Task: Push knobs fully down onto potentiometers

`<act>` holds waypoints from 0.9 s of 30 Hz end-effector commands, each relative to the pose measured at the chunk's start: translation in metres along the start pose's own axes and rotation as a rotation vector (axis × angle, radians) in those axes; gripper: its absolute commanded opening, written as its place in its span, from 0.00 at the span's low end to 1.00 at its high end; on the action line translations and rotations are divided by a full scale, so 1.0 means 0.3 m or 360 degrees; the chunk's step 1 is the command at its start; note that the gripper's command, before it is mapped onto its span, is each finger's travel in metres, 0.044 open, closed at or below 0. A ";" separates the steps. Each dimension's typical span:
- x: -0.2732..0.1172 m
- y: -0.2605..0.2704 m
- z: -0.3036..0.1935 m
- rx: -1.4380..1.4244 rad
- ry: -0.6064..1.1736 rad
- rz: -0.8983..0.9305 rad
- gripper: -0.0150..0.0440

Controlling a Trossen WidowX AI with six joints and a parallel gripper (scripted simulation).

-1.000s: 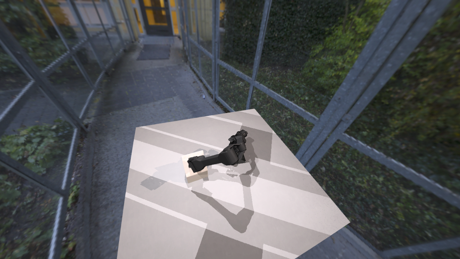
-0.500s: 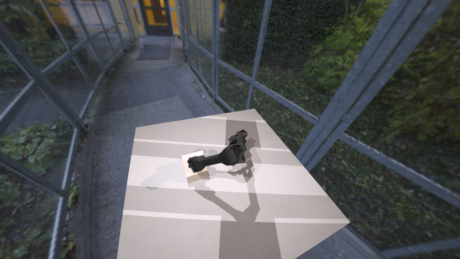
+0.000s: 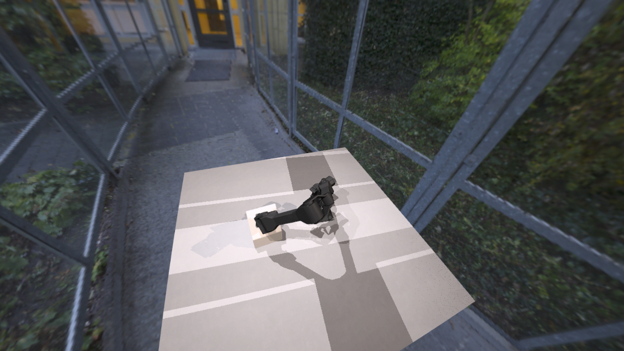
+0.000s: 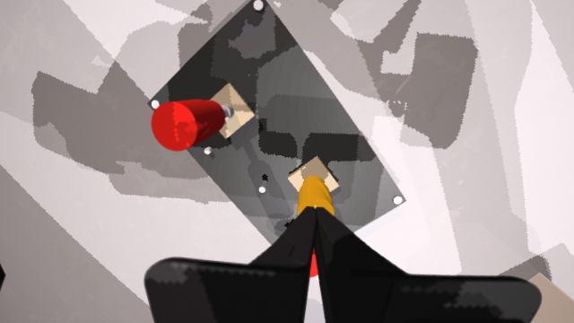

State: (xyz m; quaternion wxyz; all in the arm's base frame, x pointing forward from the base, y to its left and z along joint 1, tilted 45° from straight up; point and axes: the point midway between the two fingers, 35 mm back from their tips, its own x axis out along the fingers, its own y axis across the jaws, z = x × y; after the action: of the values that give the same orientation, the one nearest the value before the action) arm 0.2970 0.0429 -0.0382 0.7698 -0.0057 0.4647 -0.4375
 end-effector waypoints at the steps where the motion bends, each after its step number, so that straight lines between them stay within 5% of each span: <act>1: 0.044 -0.002 0.007 0.0035 0.0008 -0.0028 0.25; 27: -0.070 0.001 0.007 0.0035 0.0009 -0.0026 0.25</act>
State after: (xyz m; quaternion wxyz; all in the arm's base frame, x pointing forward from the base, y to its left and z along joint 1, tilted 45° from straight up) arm 0.2948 0.0513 -0.0269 0.7639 -0.0046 0.4627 -0.4498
